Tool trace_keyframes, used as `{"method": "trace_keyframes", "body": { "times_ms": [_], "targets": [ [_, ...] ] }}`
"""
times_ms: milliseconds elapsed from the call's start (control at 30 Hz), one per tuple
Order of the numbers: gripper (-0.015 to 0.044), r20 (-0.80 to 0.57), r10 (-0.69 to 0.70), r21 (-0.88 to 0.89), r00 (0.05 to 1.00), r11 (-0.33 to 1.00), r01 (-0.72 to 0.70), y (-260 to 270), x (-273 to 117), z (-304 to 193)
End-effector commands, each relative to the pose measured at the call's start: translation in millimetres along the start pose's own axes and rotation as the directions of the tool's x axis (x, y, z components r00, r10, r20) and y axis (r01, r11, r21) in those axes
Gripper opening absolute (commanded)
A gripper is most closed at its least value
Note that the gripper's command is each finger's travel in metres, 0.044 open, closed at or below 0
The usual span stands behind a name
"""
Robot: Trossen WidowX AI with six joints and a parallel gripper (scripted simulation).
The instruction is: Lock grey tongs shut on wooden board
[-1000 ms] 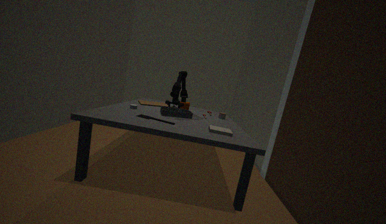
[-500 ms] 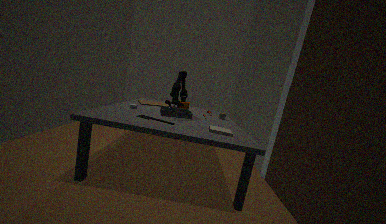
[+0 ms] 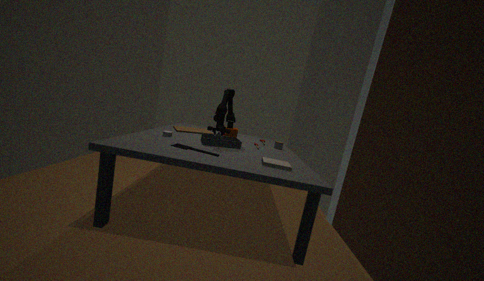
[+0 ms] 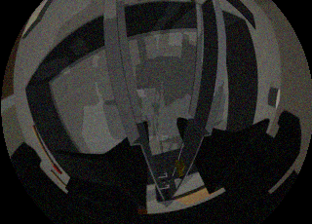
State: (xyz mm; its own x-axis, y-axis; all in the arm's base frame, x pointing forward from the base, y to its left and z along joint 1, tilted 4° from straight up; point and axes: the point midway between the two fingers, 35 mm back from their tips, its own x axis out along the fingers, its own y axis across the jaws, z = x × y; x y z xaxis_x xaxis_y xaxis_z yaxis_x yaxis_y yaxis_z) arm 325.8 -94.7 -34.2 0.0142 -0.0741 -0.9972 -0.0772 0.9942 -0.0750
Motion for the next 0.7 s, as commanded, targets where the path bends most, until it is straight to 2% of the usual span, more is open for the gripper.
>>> {"method": "trace_keyframes", "body": {
  "times_ms": [0, 567, 667],
  "targets": [
    [0.0128, 0.001, -0.003, 0.000, 1.000, 1.000, 0.003, -0.6, -0.3, 0.2],
    [0.0015, 0.001, -0.003, 0.000, 1.000, 1.000, 0.003, -0.6, -0.3, 0.2],
    [-0.0064, 0.001, -0.003, 0.000, 1.000, 1.000, 0.003, -0.6, -0.3, 0.2]
  ]
}}
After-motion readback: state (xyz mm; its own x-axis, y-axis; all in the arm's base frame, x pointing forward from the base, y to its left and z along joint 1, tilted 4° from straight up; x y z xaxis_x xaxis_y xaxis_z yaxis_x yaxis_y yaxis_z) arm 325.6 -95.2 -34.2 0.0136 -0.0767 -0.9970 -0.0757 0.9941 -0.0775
